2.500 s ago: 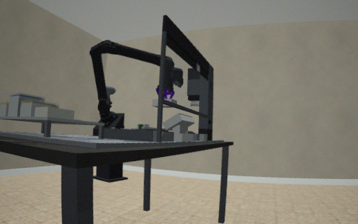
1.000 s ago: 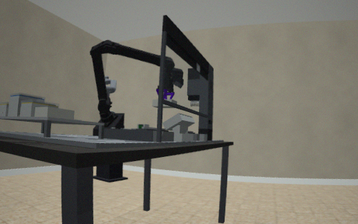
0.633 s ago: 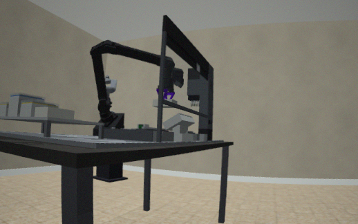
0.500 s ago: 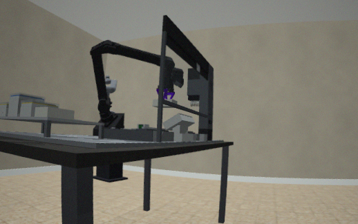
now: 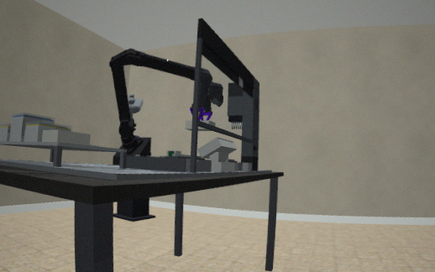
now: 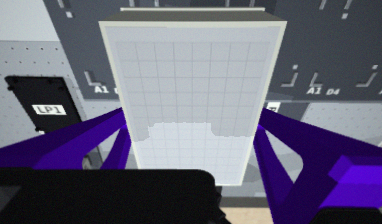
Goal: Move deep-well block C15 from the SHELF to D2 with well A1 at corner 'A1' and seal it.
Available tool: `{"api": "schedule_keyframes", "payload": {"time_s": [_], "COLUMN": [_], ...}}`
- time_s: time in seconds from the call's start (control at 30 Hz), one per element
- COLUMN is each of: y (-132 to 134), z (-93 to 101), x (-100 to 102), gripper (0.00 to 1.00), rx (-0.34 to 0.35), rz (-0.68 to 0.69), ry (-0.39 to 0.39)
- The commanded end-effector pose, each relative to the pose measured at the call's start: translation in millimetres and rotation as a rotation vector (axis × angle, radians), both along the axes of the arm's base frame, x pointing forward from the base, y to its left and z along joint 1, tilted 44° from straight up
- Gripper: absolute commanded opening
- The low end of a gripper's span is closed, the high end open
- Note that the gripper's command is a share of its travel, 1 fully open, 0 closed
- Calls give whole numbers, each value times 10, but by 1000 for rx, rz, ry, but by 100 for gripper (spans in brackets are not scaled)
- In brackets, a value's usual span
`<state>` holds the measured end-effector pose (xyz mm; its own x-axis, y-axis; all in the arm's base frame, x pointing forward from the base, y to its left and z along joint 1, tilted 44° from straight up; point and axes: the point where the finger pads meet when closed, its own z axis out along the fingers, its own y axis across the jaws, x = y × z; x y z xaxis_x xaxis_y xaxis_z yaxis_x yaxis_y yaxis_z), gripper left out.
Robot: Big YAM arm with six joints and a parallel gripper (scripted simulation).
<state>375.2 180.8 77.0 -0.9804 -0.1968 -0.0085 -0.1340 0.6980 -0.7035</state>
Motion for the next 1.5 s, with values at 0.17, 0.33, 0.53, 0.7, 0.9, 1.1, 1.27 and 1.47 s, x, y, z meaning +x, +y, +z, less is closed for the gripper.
{"api": "schedule_keyframes", "payload": {"time_s": [0.17,0.33,0.53,0.7,0.9,1.1,1.27,1.47], "y": [-44,-92,-163,-221,-266,-338,-397,-441], "z": [-34,-57,-144,-218,-254,-335,-408,-442], "x": [121,116,115,117,125,132,137,149], "gripper": [0,0,0,0,0,0,0,0], "rx": [14,18,15,13,14,13,11,12], "rz": [0,0,0,0,0,0,0,0], "ry": [-17,-22,-19,-17,-20,-17,-15,-18]}}
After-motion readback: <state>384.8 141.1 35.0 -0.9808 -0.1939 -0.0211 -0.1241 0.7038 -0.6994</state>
